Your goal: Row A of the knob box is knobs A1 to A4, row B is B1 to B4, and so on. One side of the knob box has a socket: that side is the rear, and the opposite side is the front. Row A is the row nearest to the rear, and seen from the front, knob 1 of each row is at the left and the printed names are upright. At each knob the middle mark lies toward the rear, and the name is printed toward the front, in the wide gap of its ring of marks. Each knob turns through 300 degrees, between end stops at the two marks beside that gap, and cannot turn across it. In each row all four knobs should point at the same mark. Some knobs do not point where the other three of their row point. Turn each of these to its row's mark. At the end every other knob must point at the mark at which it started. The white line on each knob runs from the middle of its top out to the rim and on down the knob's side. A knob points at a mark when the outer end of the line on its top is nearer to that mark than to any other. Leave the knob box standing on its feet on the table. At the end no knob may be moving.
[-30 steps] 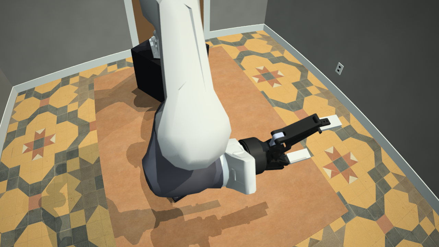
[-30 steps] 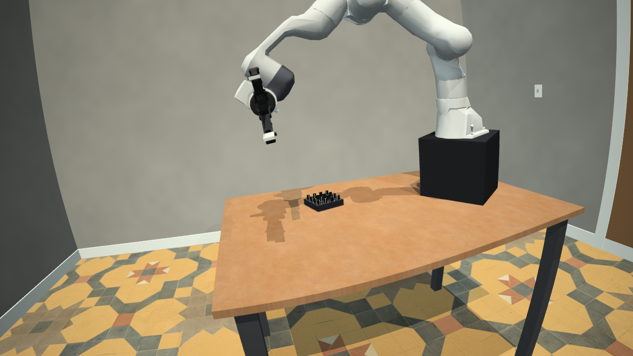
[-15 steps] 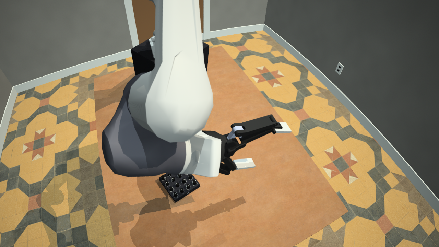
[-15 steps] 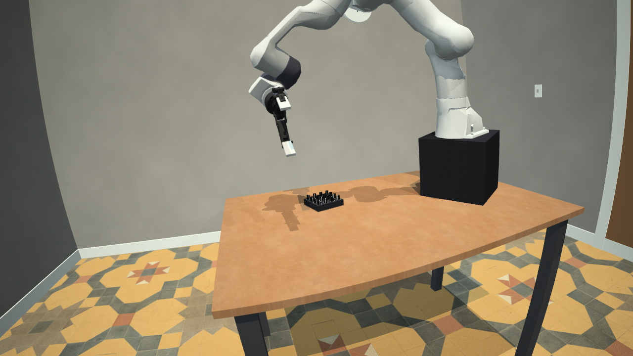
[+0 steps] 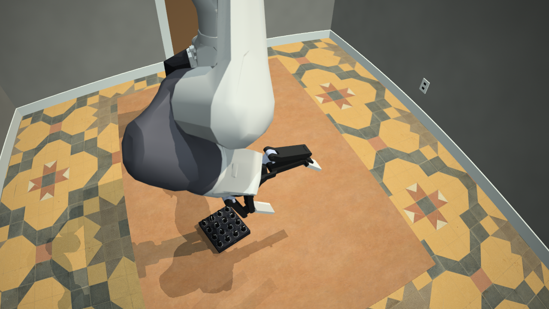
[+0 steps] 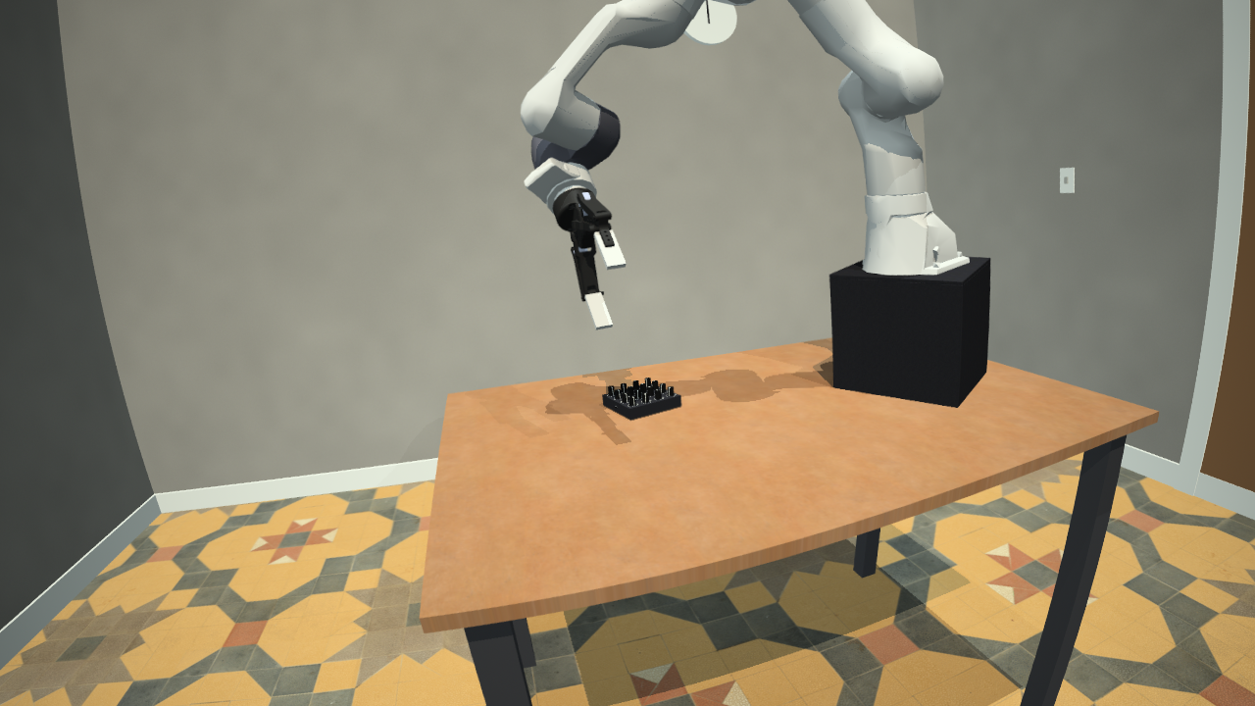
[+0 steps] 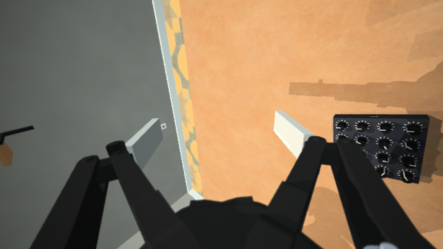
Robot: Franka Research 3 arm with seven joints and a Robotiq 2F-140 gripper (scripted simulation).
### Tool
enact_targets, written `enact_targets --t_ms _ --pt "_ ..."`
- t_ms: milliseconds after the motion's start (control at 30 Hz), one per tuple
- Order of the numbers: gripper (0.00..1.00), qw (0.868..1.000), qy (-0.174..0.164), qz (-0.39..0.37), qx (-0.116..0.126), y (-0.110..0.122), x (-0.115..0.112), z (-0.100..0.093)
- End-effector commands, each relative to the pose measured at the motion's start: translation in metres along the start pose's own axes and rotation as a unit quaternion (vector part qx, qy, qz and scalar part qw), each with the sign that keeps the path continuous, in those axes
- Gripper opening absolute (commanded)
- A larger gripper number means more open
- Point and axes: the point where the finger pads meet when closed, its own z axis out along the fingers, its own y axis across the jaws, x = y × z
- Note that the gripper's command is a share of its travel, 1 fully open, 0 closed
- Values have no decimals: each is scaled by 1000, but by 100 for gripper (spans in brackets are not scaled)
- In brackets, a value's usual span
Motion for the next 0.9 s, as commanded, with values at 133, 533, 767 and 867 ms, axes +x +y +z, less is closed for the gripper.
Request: enact_targets --t_ms 133,533,767,867 --pt "100 993 4 -54 -104 55 -21 -4" --pt "100 978 -7 -79 -194 104 -53 -4" --pt "100 960 -14 -96 -264 144 -78 -3" --pt "100 950 -18 -104 -293 160 -88 -4"
